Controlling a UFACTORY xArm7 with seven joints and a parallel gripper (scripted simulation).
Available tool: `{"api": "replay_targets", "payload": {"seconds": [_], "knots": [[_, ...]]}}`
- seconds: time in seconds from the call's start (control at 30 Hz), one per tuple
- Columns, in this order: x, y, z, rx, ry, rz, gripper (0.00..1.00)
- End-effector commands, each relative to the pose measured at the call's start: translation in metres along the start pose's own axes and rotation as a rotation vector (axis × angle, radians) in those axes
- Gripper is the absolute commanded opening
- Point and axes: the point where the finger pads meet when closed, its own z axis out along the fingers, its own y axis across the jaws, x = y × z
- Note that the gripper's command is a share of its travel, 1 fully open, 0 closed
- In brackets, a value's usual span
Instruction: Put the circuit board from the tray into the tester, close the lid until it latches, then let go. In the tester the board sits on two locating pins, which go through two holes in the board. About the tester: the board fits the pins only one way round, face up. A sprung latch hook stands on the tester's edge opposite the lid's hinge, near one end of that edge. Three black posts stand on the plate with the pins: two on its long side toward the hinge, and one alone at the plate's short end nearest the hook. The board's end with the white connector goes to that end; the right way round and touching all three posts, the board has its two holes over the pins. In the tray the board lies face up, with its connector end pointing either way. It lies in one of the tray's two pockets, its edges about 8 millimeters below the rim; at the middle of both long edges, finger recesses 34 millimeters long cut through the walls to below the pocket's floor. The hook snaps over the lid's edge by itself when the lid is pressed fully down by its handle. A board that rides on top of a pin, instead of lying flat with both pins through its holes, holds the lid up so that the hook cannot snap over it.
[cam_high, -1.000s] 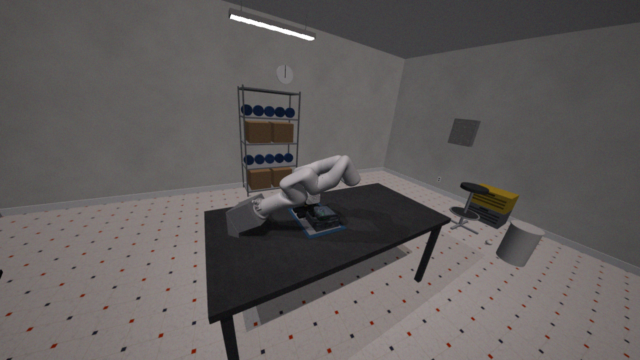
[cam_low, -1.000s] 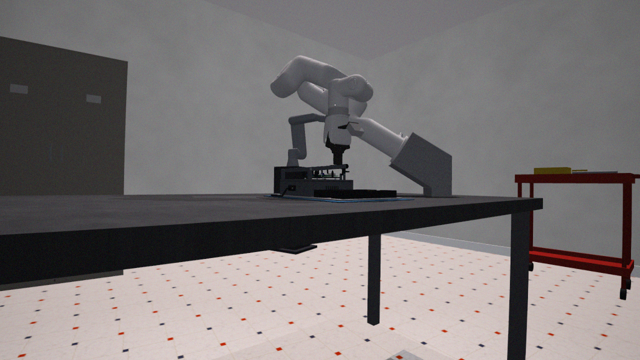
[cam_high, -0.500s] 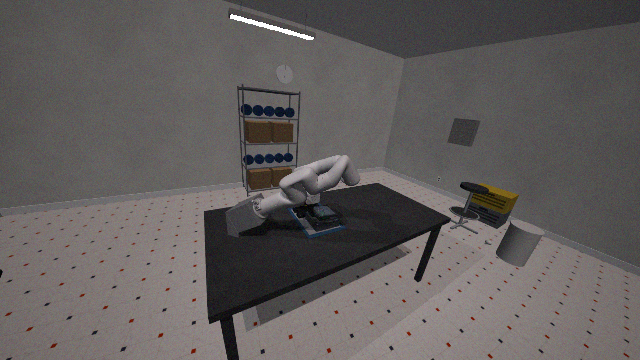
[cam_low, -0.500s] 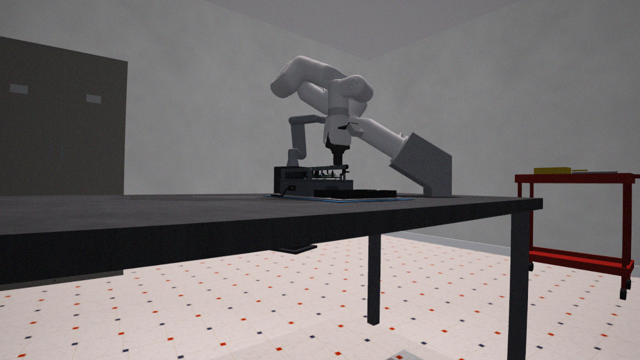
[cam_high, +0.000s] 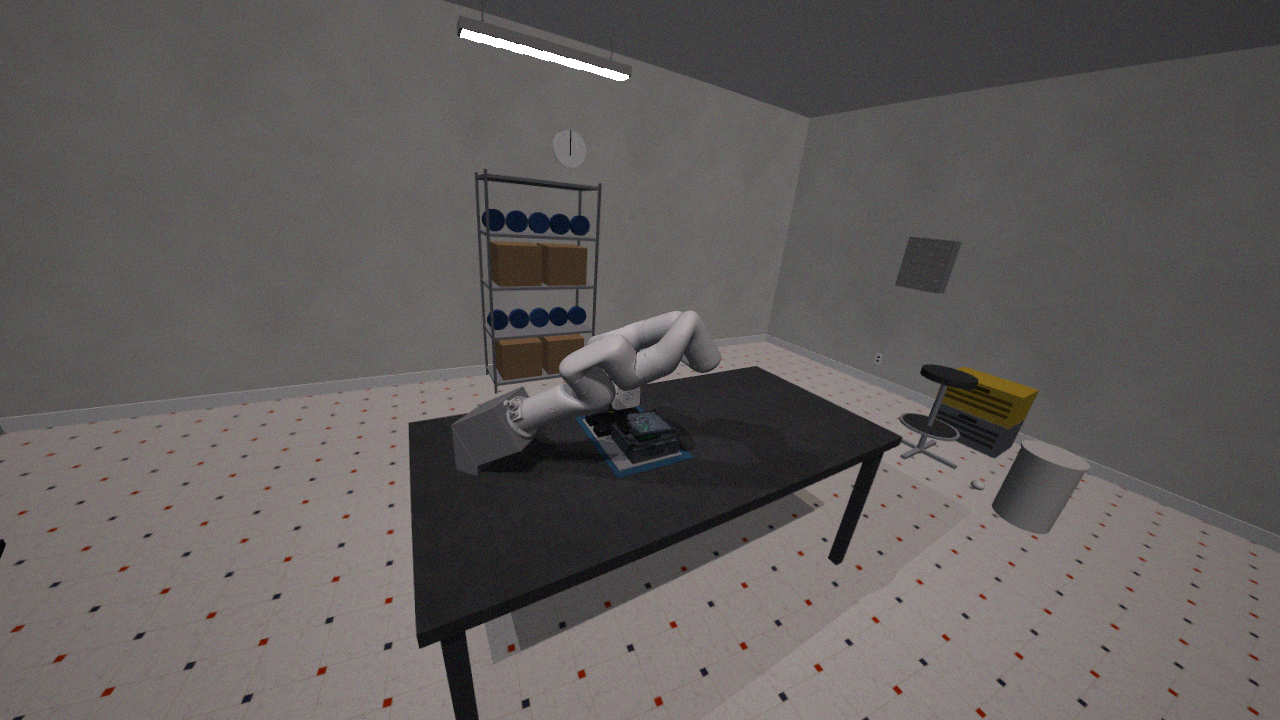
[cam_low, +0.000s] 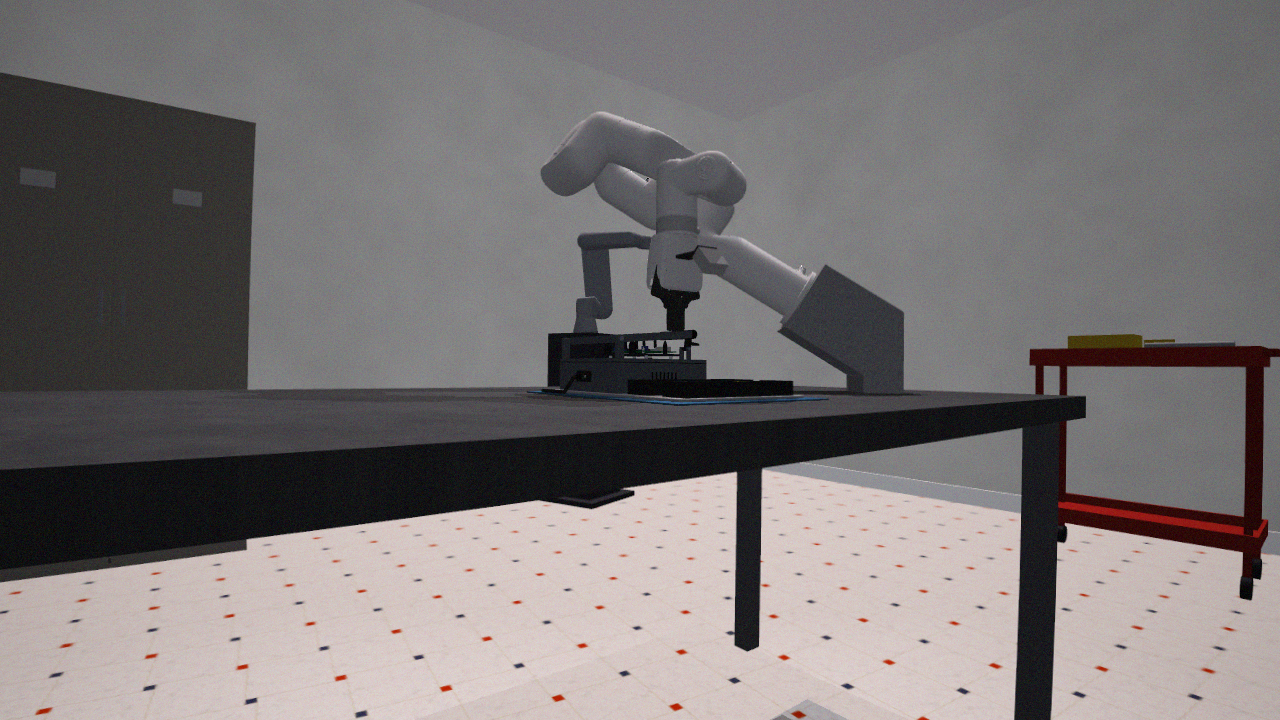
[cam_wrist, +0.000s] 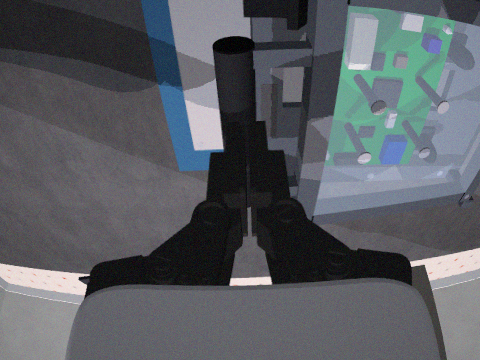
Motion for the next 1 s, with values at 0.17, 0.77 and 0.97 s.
{"api": "replay_targets", "payload": {"seconds": [0.17, 0.77, 0.97], "knots": [[0.0007, 0.0004, -0.0004, -0.002, 0.002, 0.0, 0.0], [0.0007, 0.0004, 0.0023, -0.002, 0.002, 0.0, 0.0], [0.0007, 0.0004, 0.0023, -0.002, 0.002, 0.0, 0.0]]}}
